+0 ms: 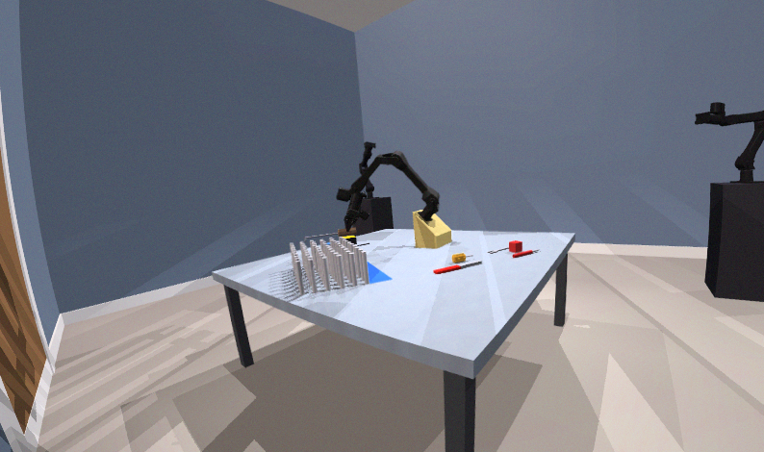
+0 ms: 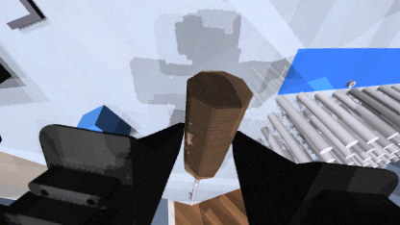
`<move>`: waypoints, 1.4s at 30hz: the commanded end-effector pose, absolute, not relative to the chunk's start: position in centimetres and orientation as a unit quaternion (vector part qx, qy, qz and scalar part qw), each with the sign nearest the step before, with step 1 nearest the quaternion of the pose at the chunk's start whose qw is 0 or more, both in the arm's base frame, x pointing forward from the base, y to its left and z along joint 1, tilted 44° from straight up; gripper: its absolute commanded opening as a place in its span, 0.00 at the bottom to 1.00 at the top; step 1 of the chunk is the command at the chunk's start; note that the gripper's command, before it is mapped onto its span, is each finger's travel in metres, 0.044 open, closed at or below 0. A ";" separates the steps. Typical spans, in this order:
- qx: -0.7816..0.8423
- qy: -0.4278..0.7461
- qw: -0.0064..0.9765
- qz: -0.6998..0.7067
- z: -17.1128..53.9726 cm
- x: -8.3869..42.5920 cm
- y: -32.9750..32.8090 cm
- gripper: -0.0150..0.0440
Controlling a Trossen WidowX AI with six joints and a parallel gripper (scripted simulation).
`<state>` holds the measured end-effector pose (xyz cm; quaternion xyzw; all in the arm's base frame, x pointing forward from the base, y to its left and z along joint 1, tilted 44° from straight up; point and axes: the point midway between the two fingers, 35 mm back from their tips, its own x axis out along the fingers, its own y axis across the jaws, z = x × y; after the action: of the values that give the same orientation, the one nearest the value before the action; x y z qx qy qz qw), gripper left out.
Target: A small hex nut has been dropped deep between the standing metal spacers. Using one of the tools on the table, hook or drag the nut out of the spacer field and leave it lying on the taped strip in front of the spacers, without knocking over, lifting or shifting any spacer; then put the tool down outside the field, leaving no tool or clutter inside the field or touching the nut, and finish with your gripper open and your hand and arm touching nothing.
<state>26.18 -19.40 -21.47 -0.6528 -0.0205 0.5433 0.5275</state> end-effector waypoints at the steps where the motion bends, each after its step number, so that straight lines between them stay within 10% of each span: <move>1: -0.656 -0.020 0.529 0.539 -21.7 26.4 -19.2 0.25; 42: -0.655 -0.021 0.530 0.538 -25.0 25.9 -15.8 0.25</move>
<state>25.70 -15.90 -24.91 -0.6528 -0.0213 0.5428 0.5281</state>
